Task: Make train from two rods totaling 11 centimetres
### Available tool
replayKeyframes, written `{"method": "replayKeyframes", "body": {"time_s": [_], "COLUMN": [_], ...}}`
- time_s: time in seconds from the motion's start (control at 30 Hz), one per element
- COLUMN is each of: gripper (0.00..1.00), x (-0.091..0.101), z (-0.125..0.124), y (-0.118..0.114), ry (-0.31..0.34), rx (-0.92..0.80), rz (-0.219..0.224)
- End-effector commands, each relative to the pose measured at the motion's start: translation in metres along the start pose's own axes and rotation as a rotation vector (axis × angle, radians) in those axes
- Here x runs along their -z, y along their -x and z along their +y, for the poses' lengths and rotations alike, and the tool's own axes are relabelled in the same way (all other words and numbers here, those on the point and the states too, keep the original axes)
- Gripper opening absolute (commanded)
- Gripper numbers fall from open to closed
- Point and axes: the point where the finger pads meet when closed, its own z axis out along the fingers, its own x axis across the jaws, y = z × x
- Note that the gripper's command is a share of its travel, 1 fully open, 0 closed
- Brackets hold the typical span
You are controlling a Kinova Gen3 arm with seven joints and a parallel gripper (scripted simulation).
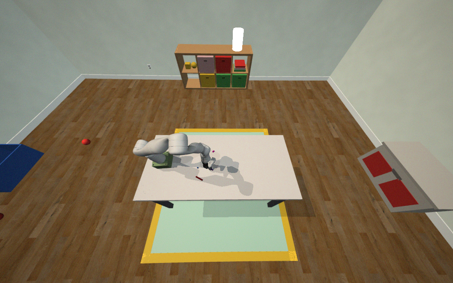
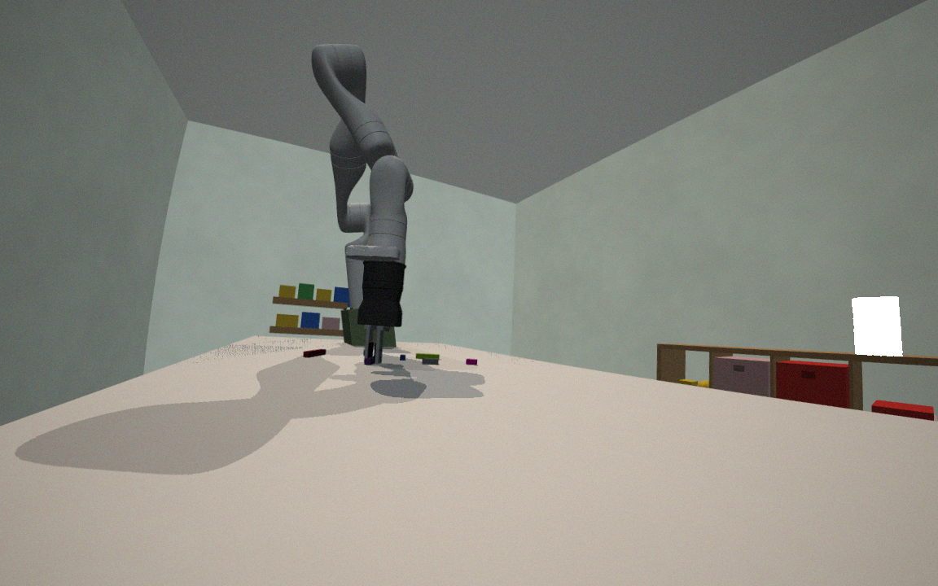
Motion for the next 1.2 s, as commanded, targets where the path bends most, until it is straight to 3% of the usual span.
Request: {"method": "replayKeyframes", "body": {"time_s": [0.0,0.9,1.03,1.17], "gripper": [0.24,0.24,0.24,0.24], "x": [0.001,0.001,0.010,0.032], "z": [-0.001,-0.001,-0.001,-0.001], "y": [0.000,0.000,0.000,0.000], "ry": [-0.002,-0.002,-0.002,-0.002], "rx": [0.000,0.000,0.000,0.000], "rz": [-0.001,-0.001,-0.001,-0.001]}}
